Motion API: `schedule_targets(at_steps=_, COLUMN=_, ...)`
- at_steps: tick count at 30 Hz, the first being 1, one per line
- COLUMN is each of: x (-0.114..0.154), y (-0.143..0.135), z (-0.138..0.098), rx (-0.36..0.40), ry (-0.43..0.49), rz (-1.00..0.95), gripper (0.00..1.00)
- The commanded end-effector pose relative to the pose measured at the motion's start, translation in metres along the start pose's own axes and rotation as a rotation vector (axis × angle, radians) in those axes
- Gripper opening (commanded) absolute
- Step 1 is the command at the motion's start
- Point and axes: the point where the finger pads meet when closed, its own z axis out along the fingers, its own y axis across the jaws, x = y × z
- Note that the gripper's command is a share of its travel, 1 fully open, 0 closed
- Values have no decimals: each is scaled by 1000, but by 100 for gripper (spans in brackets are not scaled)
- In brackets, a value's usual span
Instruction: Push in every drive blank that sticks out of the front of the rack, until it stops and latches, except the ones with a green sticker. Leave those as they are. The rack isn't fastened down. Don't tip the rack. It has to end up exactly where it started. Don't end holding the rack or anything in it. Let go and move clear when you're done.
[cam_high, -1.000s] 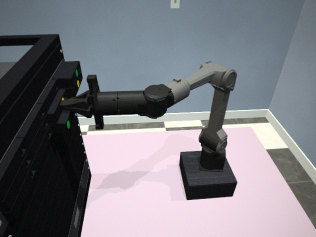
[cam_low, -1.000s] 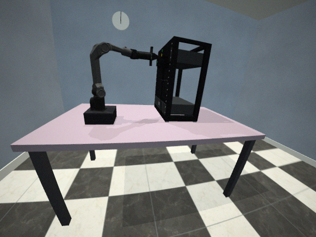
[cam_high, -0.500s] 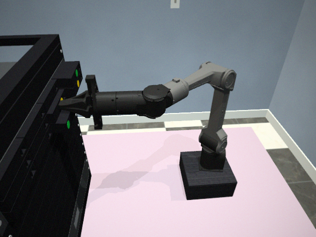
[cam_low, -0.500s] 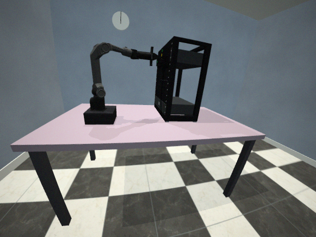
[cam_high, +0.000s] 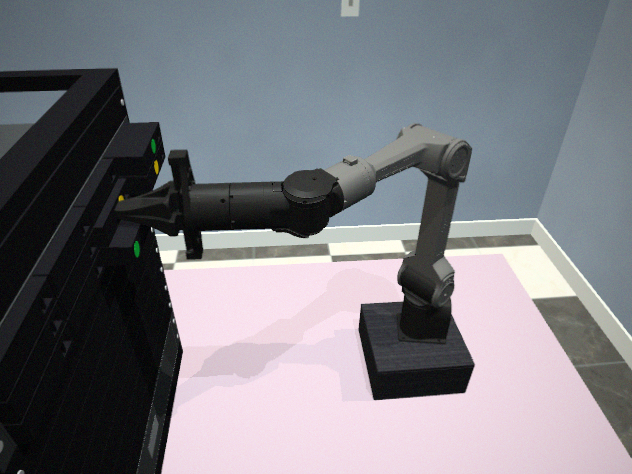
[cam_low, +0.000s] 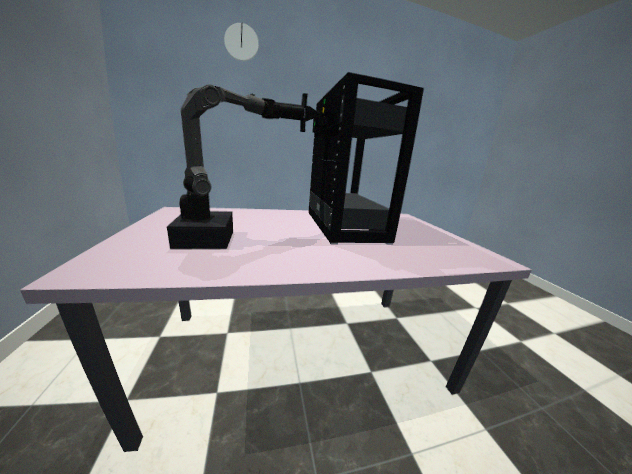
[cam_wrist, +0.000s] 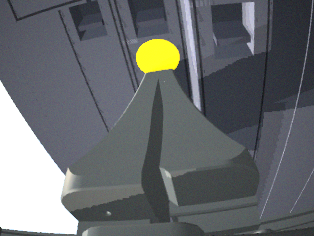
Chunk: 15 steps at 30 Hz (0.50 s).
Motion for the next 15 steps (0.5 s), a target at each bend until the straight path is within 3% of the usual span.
schedule_targets(at_steps=1, x=1, y=-1, z=2, rx=1, ry=1, rz=-1, gripper=0)
schedule_targets(at_steps=15, x=1, y=-2, z=5, rx=1, ry=1, rz=-1, gripper=0)
